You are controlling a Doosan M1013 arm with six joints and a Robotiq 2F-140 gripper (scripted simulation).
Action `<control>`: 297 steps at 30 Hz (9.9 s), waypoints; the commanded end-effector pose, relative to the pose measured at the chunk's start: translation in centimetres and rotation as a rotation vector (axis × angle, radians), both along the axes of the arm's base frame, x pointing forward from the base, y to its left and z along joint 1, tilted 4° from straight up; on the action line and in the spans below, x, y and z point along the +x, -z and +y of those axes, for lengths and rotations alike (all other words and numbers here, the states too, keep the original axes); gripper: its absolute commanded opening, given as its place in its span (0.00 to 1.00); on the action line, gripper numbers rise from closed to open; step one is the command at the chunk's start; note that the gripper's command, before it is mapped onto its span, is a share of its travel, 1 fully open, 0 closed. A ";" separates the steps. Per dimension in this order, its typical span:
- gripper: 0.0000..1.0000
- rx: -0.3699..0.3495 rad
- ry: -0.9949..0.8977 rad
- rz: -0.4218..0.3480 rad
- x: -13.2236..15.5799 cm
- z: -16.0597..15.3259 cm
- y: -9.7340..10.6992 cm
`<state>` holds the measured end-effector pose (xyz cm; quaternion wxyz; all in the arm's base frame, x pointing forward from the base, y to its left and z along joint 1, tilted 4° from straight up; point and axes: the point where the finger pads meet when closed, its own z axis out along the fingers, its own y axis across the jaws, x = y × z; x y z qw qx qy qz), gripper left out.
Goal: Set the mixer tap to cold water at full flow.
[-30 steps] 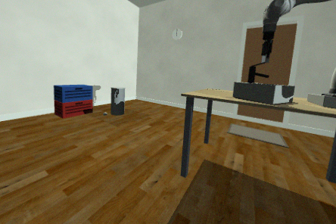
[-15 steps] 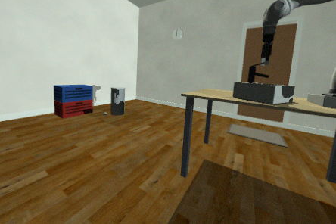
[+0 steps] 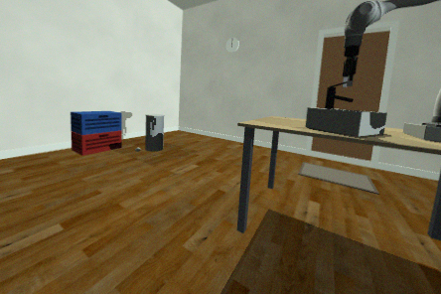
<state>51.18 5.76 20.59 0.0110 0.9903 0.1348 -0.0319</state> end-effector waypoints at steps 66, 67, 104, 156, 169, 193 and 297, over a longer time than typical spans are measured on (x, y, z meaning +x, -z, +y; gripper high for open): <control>0.00 0.000 -0.001 0.004 -0.1 -0.2 0.4; 0.00 0.000 -0.001 0.004 -0.1 -0.2 0.4; 0.00 0.000 -0.001 0.004 0.0 -0.2 0.3; 0.00 0.000 -0.001 0.004 0.4 0.0 -0.2; 0.00 0.000 -0.001 0.004 0.4 0.0 -0.2; 0.42 0.000 -0.001 0.004 0.4 0.0 -0.2; 0.42 0.000 -0.001 0.004 0.8 0.2 -7.2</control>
